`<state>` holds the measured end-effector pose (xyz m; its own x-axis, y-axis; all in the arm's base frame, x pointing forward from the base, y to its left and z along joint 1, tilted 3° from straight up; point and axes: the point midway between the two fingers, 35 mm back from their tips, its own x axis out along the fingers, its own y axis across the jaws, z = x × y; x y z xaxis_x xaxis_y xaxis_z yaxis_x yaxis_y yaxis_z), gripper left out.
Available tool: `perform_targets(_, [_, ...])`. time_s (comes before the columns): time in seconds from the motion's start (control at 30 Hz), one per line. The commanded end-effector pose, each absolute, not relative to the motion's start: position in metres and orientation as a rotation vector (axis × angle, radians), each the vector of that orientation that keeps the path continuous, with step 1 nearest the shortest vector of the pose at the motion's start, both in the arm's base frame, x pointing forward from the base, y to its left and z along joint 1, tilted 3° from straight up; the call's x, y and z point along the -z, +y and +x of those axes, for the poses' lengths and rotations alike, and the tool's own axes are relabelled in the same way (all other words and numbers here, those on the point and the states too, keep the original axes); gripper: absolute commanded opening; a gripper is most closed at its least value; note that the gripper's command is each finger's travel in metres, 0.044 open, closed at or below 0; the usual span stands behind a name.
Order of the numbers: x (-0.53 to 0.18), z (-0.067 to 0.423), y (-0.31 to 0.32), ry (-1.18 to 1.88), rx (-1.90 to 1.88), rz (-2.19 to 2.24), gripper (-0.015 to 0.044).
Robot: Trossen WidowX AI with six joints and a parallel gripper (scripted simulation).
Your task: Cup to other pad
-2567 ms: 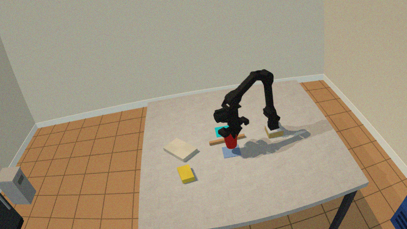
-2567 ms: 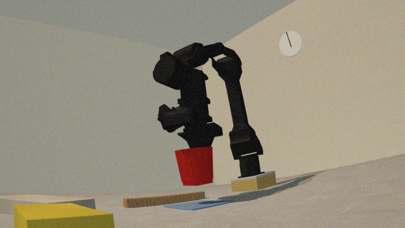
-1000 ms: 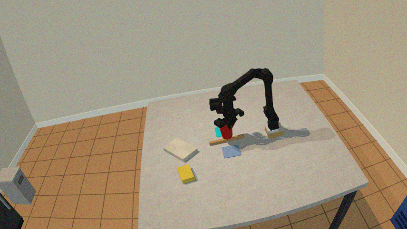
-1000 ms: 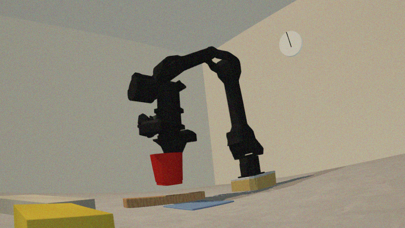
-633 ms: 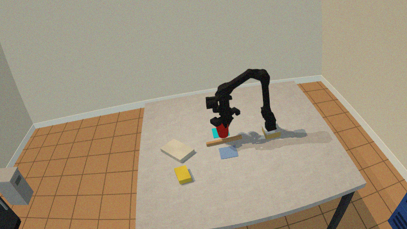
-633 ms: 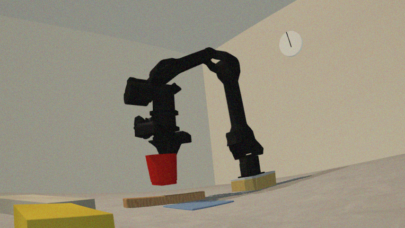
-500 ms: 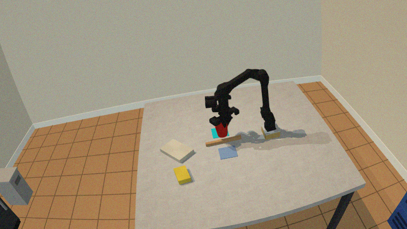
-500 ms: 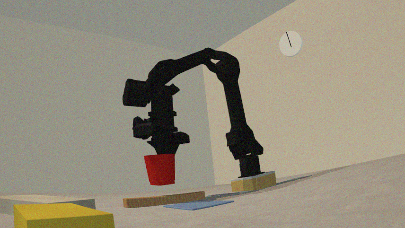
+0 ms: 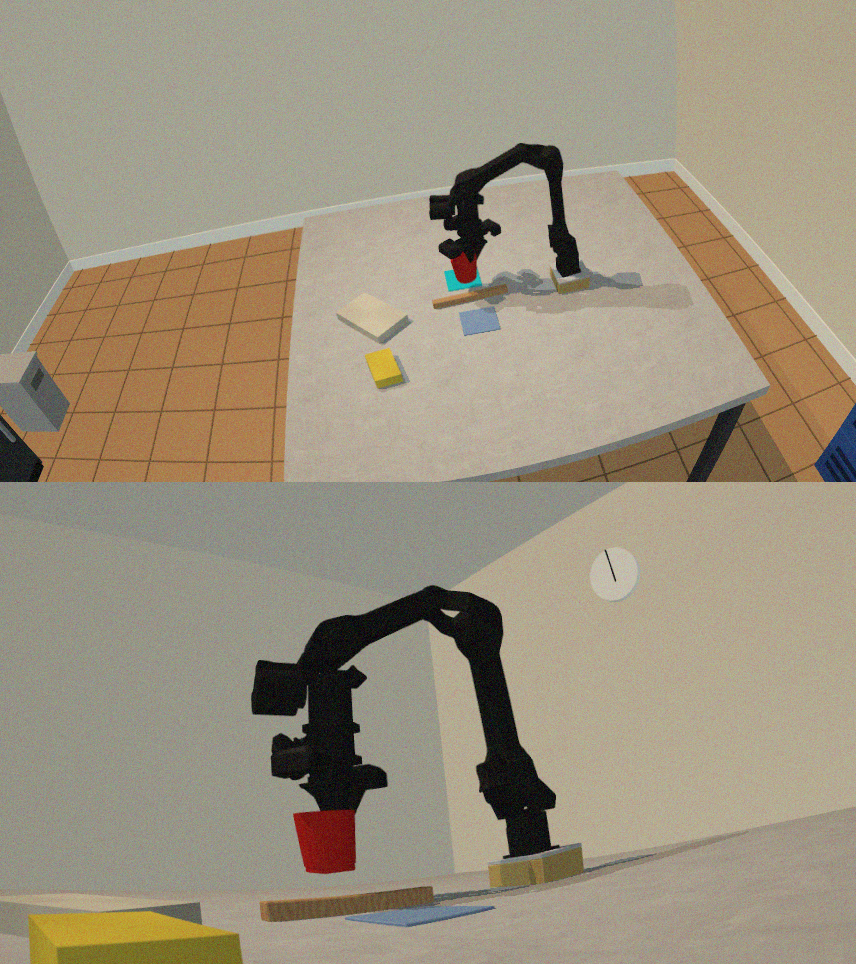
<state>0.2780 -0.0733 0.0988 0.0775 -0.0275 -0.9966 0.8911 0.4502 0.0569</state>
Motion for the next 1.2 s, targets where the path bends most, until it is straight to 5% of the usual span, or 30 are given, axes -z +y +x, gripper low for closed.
perform_targets(0.0, [-0.099,0.278,-0.081,1.317,0.829,0.862,0.0])
perform_targets(1.17, [-0.089,0.277,-0.134,1.315,0.833,0.858,0.0])
